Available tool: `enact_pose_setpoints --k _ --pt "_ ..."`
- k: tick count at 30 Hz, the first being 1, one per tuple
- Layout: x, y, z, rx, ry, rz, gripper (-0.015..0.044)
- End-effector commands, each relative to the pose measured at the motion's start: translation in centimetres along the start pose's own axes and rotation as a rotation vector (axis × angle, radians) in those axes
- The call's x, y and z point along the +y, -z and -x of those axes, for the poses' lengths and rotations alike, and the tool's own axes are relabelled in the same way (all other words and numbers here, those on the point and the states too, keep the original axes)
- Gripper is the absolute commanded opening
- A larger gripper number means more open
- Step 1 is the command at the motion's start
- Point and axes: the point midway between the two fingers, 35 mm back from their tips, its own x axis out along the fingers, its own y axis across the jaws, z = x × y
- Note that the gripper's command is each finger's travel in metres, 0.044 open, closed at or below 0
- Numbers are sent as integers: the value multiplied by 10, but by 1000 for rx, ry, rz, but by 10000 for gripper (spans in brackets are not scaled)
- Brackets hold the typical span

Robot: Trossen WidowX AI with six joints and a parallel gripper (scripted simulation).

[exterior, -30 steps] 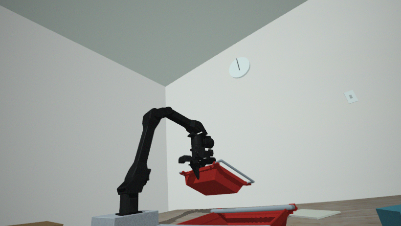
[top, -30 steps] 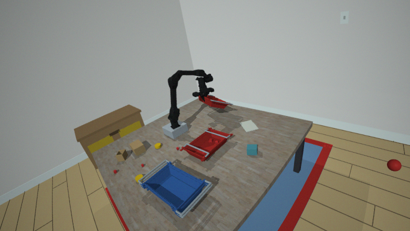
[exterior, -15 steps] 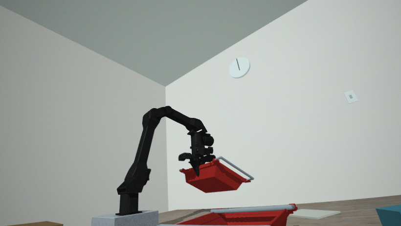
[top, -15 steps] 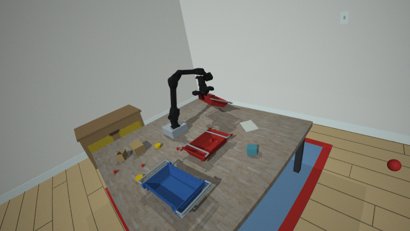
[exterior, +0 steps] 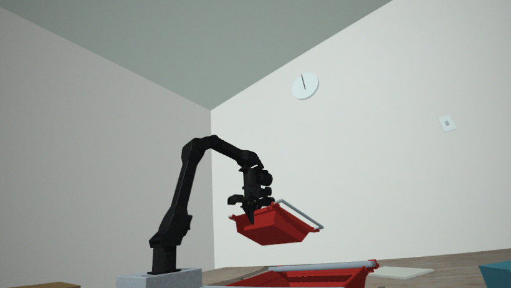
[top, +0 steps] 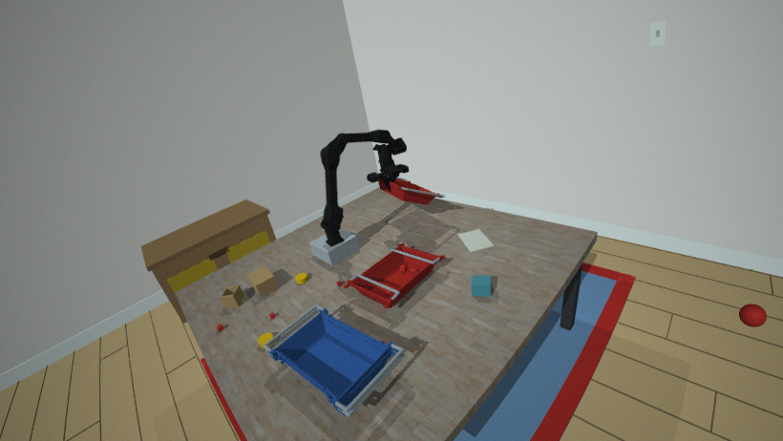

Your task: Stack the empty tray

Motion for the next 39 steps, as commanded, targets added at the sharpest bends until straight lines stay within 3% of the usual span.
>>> enact_pose_setpoints --k 1,39 --pt "3 -1 6 1 -24 -1 0" --pt "-11 -146 7 -8 -25 -381 0"
